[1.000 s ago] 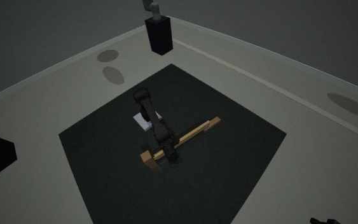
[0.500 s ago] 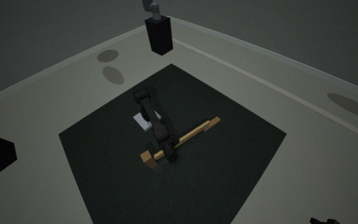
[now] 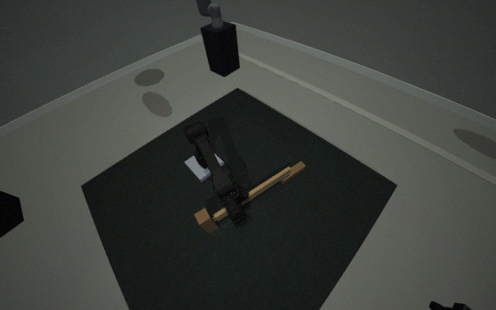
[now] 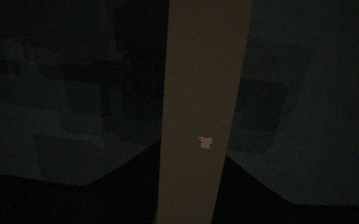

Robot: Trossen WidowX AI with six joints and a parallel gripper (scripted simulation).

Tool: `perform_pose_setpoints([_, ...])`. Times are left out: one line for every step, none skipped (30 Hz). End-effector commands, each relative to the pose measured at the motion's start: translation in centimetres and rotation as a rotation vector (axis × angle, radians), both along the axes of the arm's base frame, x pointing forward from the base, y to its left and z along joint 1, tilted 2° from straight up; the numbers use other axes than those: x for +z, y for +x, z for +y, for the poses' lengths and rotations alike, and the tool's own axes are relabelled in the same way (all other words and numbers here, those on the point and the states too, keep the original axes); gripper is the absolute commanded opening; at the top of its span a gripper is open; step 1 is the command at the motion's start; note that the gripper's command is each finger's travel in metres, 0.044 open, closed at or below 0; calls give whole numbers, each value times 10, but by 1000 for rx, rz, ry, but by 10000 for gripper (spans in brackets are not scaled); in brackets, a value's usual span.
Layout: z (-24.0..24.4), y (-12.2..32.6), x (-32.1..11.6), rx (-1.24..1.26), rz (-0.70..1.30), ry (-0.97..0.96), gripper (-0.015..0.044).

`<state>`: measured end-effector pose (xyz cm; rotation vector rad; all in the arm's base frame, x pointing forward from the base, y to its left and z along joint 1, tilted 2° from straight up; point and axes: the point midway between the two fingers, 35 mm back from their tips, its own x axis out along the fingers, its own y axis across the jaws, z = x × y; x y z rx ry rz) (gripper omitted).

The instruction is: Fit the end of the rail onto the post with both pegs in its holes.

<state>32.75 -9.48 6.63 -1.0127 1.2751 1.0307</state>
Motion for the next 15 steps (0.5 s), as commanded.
perform_pose_setpoints([1, 1, 0, -3, -1, -4, 0])
perform_pose_setpoints([1, 1, 0, -3, -1, -4, 0])
perform_pose_setpoints([1, 1, 0, -3, -1, -4, 0])
perform_pose_setpoints([1, 1, -1, -3, -1, -4, 0])
perform_pose_setpoints([2, 1, -1, -3, -1, -4, 0])
perform_pose_setpoints([2, 1, -1, -3, -1, -4, 0])
perform_pose_setpoints([2, 1, -1, -3, -1, -4, 0])
perform_pose_setpoints([2, 1, -1, -3, -1, -4, 0])
perform_pose_setpoints([2, 2, -2, -3, -1, -4, 0])
perform_pose_setpoints([3, 2, -2, -3, -1, -4, 0])
perform_pose_setpoints([3, 2, -2, -3, -1, -4, 0])
perform_pose_setpoints([3, 2, -2, -3, -1, -4, 0])
perform_pose_setpoints([3, 1, -2, -3, -1, -4, 0])
perform_pose_setpoints([3, 1, -2, -3, -1, -4, 0])
perform_pose_setpoints([3, 1, -2, -3, -1, -4, 0])
